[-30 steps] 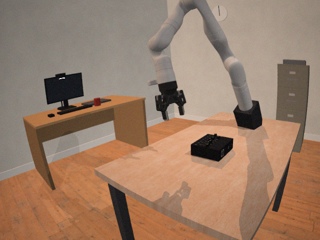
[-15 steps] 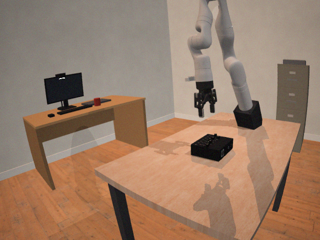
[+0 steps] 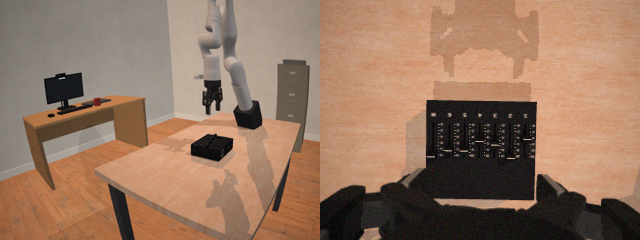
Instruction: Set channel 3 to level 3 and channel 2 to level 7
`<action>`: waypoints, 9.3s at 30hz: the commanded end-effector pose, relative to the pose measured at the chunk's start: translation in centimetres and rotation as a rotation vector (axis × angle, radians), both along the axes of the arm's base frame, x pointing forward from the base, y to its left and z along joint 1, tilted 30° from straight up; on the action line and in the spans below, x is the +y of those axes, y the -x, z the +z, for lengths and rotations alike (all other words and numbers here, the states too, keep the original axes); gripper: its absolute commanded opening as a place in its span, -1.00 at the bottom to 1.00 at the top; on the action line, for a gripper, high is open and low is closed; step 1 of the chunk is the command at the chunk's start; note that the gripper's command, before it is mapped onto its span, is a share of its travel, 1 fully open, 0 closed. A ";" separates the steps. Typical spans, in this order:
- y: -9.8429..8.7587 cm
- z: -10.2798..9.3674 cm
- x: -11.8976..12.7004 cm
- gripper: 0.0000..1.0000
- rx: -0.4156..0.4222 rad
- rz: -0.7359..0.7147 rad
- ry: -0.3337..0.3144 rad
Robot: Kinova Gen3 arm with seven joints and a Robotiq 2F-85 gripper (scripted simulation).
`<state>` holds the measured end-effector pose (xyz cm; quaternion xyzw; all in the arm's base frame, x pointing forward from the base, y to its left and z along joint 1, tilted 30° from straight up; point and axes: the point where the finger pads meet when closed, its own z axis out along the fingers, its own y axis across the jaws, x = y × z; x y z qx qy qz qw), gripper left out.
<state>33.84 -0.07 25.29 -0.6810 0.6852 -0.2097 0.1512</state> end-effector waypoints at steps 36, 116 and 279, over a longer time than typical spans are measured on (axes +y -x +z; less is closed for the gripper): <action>0.1 -0.3 -1.1 1.00 0.027 0.154 0.114; -3.8 -4.8 -10.4 1.00 0.485 2.639 1.536; 0.2 -0.2 -0.9 1.00 0.019 0.105 0.079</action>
